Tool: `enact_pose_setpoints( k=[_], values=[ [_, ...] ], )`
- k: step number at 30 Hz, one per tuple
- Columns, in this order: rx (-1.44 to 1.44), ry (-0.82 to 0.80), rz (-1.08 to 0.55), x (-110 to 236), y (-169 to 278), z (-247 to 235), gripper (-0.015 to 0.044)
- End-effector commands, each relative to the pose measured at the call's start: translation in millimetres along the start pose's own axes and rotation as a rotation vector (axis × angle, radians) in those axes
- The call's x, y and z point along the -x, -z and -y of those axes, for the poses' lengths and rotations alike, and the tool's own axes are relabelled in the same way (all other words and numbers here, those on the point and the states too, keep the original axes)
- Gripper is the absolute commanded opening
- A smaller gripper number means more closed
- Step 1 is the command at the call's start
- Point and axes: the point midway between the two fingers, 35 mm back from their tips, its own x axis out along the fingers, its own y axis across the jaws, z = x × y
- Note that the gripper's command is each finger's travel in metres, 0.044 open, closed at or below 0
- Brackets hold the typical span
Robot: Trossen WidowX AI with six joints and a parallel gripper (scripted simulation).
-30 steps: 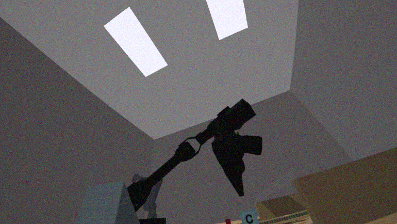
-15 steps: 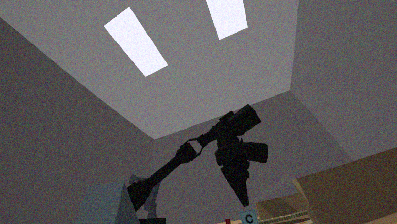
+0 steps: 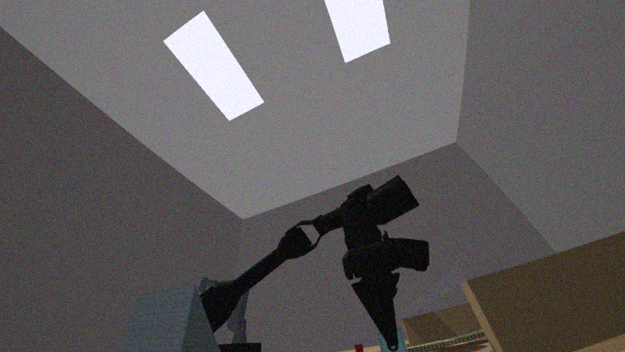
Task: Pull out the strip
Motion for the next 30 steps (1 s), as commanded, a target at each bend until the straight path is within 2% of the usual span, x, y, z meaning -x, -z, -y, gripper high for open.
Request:
enact_pose_setpoints(
  k=[1,6,10,17,21,30],
  values=[
    [-0.003,-0.006,-0.005,-8.3,1.1,-1.8,0.0250],
    [-0.003,-0.006,-0.005,-8.5,1.1,-1.8,0.0250],
    [0.001,-0.001,-0.003,-5.9,0.6,-0.8,0.0145],
    [0.001,-0.001,-0.003,-5.9,0.6,-0.8,0.0098],
    [0.000,-0.001,-0.003,-3.7,3.2,-0.9,0.0000],
    [-0.004,-0.001,-0.006,24.5,40.2,-4.4,0.0000]
  ],
)
